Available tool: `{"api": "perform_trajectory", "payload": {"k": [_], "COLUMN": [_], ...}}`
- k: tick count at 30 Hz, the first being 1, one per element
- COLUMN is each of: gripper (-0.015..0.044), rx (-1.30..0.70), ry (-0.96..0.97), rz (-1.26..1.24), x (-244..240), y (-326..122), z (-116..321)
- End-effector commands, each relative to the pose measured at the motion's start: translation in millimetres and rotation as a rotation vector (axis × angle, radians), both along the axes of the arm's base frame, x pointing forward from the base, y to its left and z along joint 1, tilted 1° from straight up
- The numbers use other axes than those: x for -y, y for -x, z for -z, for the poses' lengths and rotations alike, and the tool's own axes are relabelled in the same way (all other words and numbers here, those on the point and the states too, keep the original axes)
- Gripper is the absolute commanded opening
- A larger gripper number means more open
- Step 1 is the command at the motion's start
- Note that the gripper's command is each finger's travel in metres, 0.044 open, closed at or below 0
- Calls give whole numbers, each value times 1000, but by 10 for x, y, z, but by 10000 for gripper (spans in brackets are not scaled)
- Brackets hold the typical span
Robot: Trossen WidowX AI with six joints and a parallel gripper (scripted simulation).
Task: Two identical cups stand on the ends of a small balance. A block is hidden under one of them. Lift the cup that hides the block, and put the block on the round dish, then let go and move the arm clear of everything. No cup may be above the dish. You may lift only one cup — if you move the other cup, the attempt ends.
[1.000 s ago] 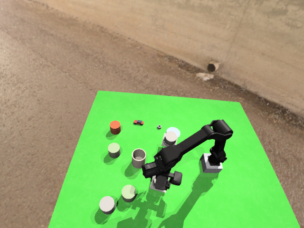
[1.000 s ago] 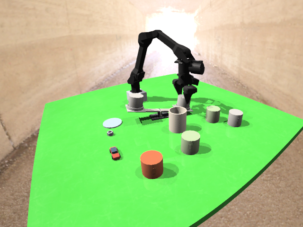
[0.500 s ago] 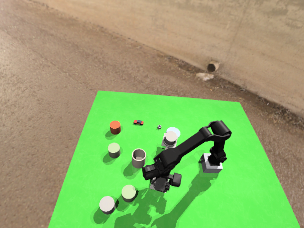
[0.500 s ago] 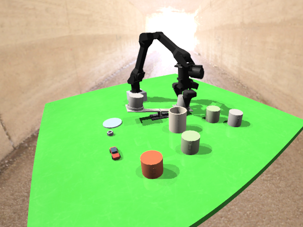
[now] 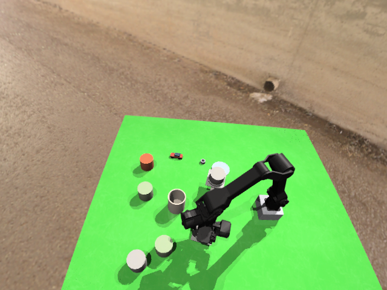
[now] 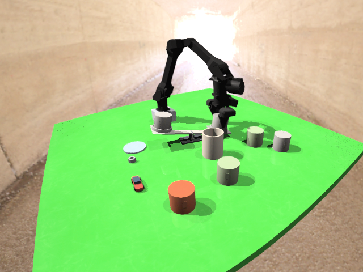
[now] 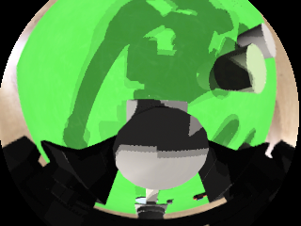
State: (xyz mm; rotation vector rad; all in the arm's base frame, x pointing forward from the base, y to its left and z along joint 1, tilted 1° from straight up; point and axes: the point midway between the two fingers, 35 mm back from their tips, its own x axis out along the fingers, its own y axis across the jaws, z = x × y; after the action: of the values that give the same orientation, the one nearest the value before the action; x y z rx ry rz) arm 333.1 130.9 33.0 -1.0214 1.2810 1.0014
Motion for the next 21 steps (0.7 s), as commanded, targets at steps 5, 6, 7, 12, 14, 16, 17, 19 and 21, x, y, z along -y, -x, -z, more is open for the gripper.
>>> {"api": "perform_trajectory", "payload": {"k": [5,6,7,12,14,16,17,19,21], "gripper": [19,0,0,0,0,0,0,0,0], "rx": [1,1,1,1,1,2,2,2,2], "ry": [-3,-3,-3,-3,-3,-3,-3,-3,-3], "rz": [-6,-6,-6,-6,-6,-6,-6,-6,-6], "x": [-11,-12,-12,-16,-17,-18,-19,-20,-20], "y": [-17,-19,-21,-30,-33,-36,-37,-40,-42], "z": [-87,-100,-112,-174,-200,-225,-237,-262,-288]}}
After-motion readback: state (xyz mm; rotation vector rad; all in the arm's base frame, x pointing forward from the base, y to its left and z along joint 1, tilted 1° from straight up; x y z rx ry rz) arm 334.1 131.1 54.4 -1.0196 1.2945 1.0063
